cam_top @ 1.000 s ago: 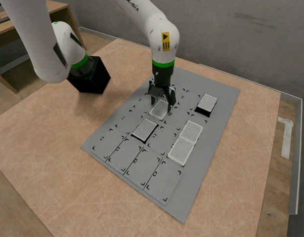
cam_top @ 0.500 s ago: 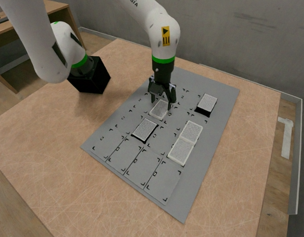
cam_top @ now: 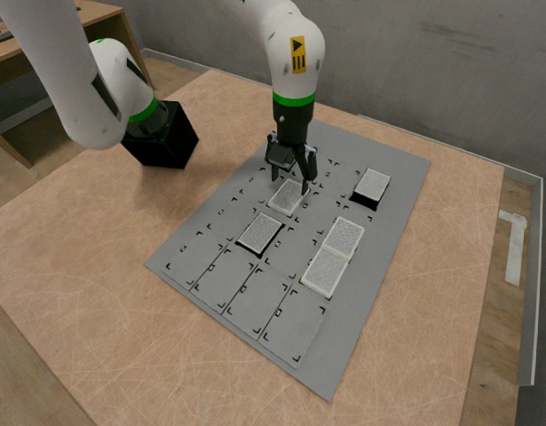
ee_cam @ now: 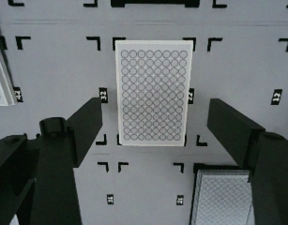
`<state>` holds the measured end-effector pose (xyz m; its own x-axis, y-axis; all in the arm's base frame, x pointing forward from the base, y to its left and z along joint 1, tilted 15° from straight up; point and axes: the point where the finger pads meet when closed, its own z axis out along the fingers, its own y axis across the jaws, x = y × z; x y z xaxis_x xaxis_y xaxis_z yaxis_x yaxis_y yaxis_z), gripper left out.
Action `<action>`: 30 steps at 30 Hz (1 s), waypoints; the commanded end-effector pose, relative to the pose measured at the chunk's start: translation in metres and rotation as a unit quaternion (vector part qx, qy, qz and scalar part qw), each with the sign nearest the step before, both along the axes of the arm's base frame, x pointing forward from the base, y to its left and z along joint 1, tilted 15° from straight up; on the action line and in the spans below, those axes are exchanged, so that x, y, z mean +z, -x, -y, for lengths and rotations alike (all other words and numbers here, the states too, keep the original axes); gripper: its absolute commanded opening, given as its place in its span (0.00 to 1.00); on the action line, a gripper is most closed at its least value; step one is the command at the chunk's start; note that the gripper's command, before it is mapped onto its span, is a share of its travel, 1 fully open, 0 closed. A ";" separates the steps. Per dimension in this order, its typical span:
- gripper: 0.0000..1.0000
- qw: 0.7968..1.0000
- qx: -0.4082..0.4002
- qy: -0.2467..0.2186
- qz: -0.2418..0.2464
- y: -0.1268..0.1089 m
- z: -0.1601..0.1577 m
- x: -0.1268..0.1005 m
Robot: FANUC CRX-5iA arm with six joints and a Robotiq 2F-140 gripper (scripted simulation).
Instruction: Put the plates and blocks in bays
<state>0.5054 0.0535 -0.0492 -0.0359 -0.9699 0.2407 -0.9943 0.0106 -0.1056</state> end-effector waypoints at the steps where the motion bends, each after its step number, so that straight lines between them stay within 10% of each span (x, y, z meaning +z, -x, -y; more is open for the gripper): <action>1: 0.70 1.000 0.000 0.000 0.001 0.000 -0.002 0.005; 30: 0.70 1.000 0.007 0.001 -0.001 -0.030 0.004 0.018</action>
